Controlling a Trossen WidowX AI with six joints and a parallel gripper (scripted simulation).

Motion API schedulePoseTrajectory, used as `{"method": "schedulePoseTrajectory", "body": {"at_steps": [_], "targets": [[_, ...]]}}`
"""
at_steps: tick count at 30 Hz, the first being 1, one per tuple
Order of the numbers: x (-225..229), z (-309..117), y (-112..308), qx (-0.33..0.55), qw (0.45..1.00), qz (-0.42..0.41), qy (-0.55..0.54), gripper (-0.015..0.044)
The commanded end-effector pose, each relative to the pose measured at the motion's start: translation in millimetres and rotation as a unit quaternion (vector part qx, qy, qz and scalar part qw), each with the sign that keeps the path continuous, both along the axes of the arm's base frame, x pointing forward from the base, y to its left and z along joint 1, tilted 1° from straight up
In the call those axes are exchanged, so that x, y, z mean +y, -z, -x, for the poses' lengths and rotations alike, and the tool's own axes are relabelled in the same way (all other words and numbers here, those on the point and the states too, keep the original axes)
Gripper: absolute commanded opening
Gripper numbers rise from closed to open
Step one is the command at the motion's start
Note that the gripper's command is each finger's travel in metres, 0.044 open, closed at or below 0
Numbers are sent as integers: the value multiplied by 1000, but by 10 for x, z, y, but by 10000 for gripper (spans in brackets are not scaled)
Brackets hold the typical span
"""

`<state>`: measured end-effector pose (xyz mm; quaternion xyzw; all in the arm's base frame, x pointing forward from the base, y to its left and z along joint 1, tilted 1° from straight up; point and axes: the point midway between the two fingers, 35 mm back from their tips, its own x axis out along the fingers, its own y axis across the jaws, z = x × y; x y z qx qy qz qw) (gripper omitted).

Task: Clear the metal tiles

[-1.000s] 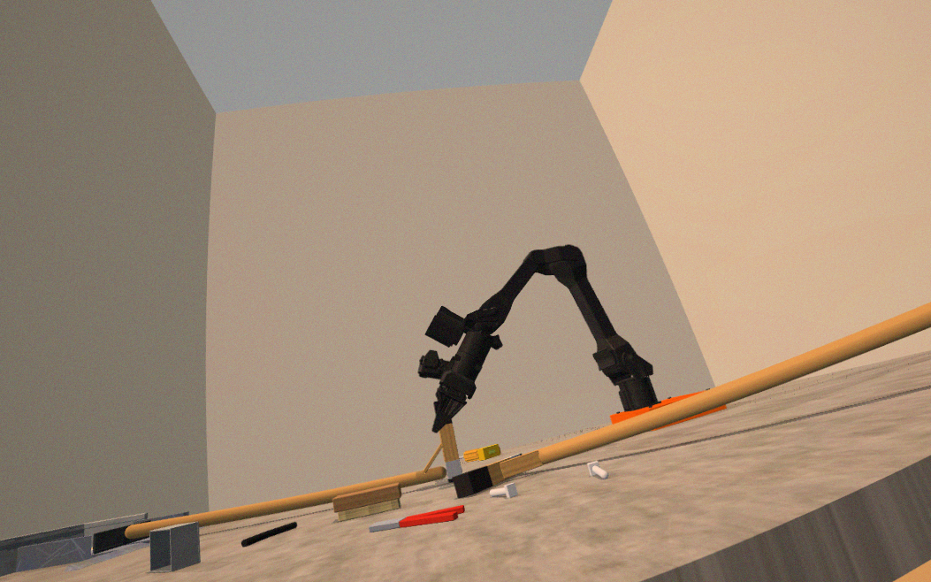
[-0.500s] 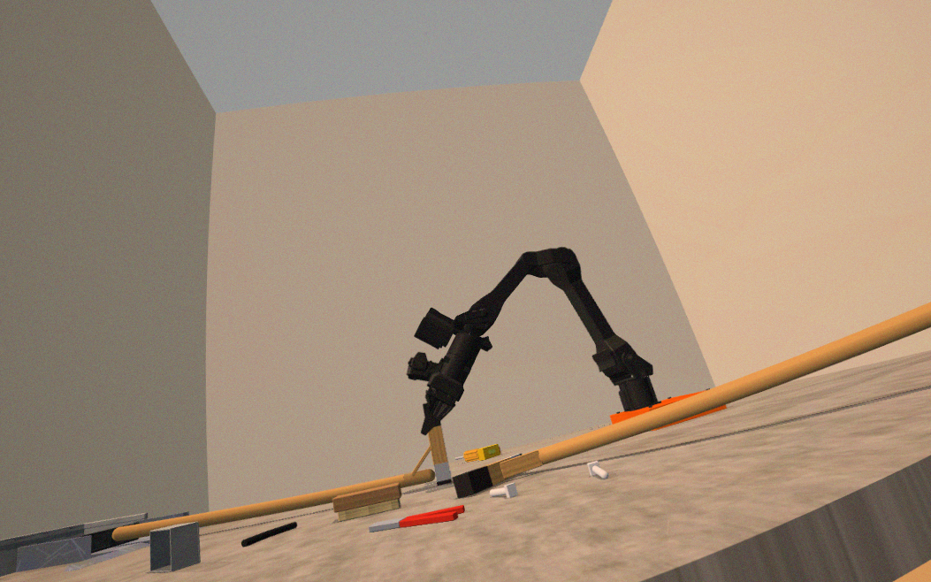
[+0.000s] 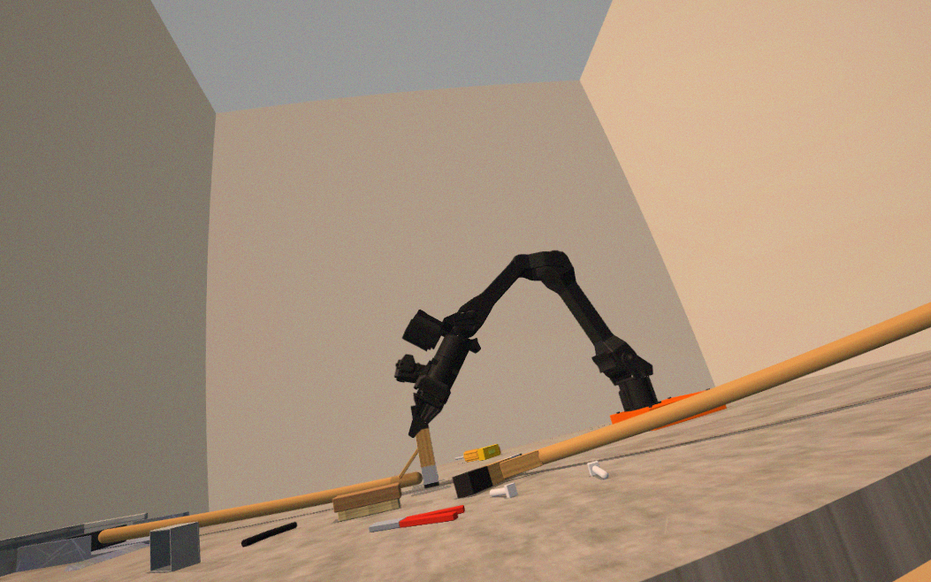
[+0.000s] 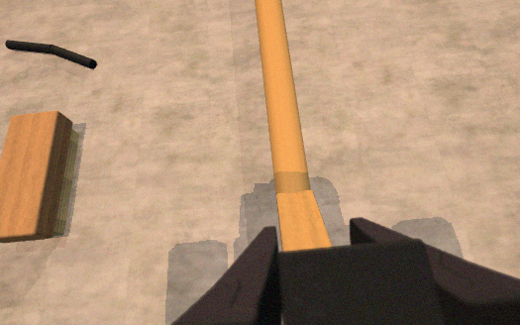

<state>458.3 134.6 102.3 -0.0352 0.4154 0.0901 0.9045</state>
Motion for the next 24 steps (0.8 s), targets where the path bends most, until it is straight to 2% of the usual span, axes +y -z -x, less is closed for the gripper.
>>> {"method": "schedulePoseTrajectory", "body": {"at_steps": [1, 24], "targets": [[24, -101, -69, -8, 1000, -2, -2, 0], [74, -435, -90, -10, 1000, -2, -2, 0]]}}
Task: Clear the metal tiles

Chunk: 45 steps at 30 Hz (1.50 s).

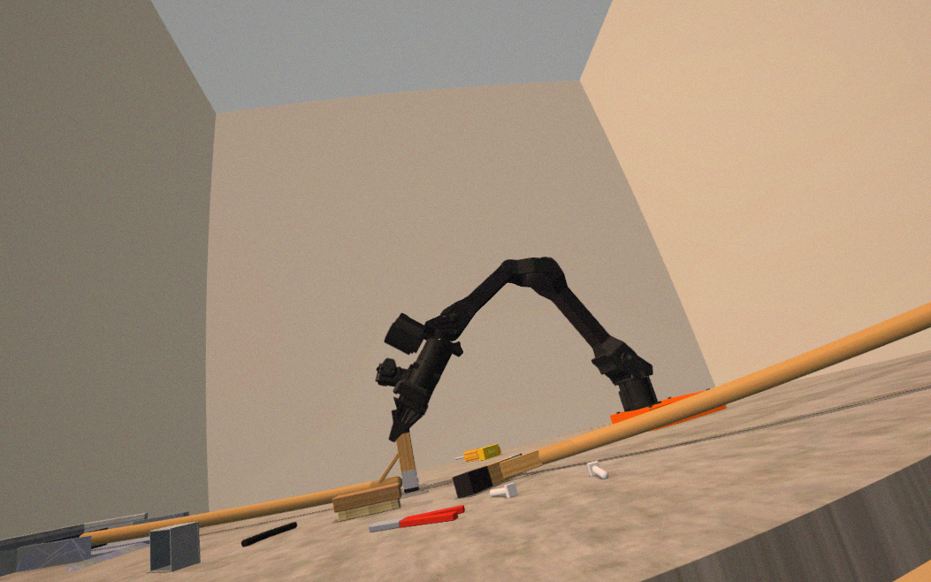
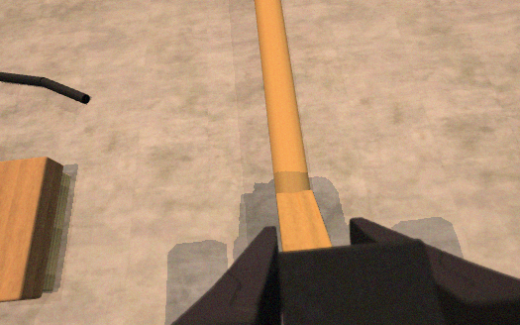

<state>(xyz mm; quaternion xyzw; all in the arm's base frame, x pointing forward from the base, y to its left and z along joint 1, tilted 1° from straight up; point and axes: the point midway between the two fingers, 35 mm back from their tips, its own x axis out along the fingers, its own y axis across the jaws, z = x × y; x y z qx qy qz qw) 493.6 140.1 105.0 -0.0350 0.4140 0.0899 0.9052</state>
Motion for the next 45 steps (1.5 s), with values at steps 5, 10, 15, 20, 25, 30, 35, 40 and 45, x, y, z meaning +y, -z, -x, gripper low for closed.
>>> {"method": "schedulePoseTrajectory", "body": {"at_steps": [5, 10, 15, 20, 25, 30, 35, 40, 45], "targets": [[24, -153, -64, -9, 1000, -2, -2, 0], [28, -223, -62, -9, 1000, -2, -2, 0], [31, -292, -60, -9, 1000, -2, -2, 0], [24, -270, -15, -3, 1000, -1, -1, 0], [24, -270, -15, -3, 1000, -1, -1, 0], [24, -271, -16, -3, 1000, -1, -1, 0], [23, -288, -22, -6, 1000, -1, -1, 0], [20, -254, -33, -6, 1000, -1, -1, 0], [14, -185, -53, -6, 1000, -1, -1, 0]]}}
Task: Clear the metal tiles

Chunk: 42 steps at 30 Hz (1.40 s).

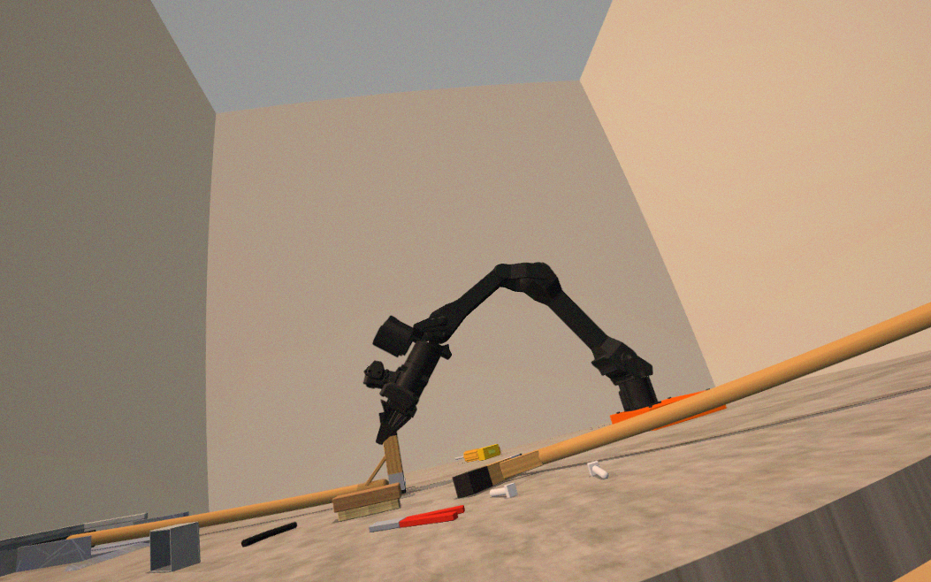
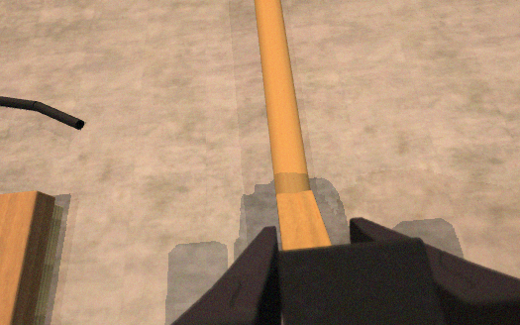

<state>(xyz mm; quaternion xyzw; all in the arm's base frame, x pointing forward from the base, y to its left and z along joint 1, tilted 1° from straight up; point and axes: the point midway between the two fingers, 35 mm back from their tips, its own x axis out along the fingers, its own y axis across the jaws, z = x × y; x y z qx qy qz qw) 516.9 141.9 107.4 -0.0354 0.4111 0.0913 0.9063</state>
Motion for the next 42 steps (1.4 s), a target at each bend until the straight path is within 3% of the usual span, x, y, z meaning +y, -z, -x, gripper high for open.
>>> {"method": "schedulePoseTrajectory", "body": {"at_steps": [1, 42], "targets": [[-5, 61, -33, -3, 1000, -1, 0, 0], [-80, 663, -122, -3, 1000, -1, 0, 0]]}}
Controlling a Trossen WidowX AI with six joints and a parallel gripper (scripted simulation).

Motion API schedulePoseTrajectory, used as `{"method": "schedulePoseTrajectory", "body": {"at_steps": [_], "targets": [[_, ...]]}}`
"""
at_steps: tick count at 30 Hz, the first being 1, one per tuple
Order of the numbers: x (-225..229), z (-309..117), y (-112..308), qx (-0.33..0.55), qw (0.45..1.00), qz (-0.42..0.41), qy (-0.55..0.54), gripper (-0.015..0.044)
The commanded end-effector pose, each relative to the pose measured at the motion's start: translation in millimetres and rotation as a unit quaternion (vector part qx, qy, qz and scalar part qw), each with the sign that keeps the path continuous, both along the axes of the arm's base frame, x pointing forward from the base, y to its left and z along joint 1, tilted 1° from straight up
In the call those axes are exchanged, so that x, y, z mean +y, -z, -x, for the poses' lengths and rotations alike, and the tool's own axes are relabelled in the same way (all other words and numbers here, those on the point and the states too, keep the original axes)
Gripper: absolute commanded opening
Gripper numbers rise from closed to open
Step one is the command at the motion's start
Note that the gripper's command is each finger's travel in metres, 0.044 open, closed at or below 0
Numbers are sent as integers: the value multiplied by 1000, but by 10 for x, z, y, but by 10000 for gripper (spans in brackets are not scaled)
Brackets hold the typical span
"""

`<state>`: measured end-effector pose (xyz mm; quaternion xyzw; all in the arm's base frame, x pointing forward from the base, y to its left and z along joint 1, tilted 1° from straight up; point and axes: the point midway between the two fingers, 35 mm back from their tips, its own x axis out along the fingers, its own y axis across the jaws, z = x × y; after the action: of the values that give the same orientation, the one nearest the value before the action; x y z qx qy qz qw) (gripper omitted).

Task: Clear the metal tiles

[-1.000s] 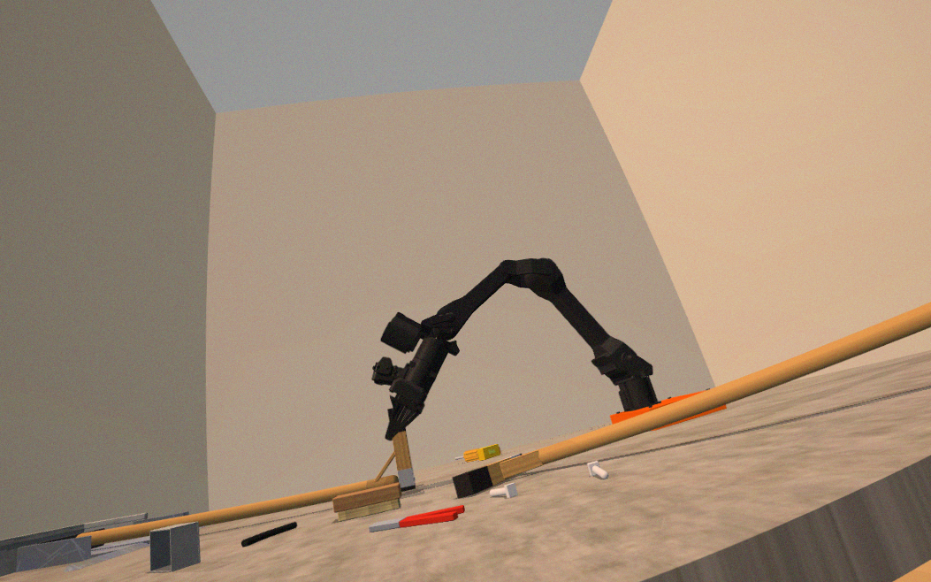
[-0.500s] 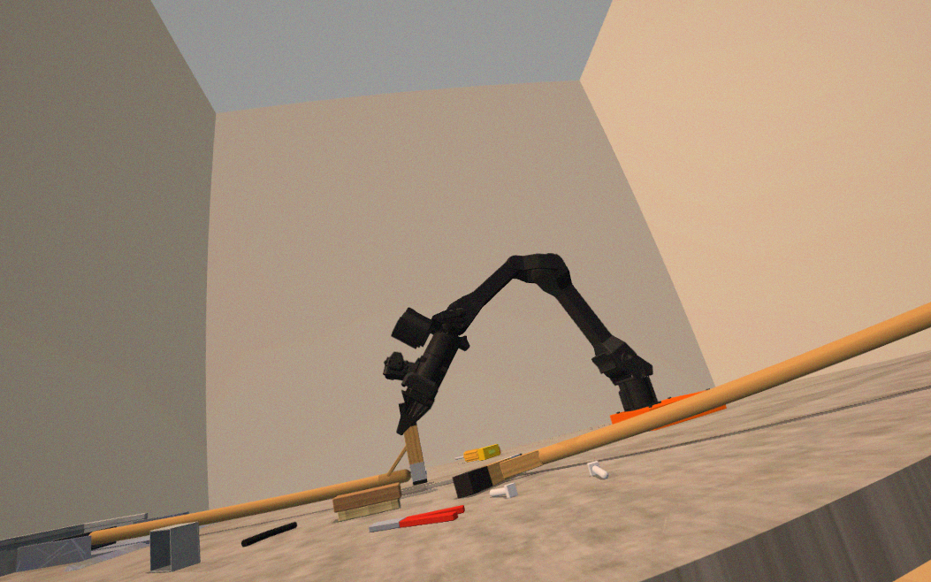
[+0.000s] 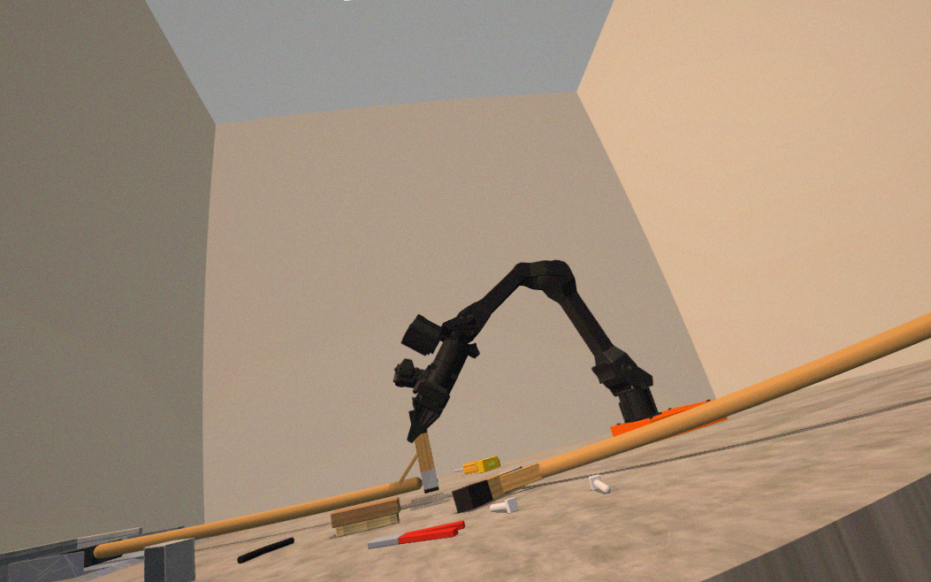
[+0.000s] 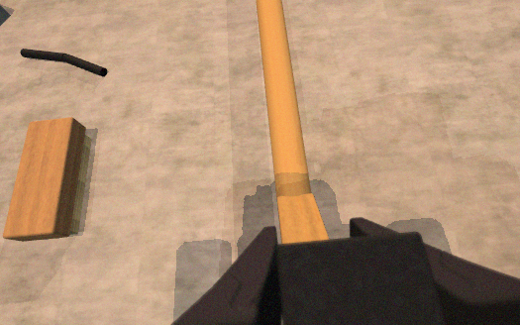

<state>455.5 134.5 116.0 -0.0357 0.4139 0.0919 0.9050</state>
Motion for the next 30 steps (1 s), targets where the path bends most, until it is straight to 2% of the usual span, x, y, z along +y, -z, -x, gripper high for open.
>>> {"method": "schedulePoseTrajectory", "body": {"at_steps": [1, 30], "targets": [[-8, 65, -36, -6, 1000, -1, 1, 0], [-79, 513, -17, -6, 1000, -1, 0, 0]]}}
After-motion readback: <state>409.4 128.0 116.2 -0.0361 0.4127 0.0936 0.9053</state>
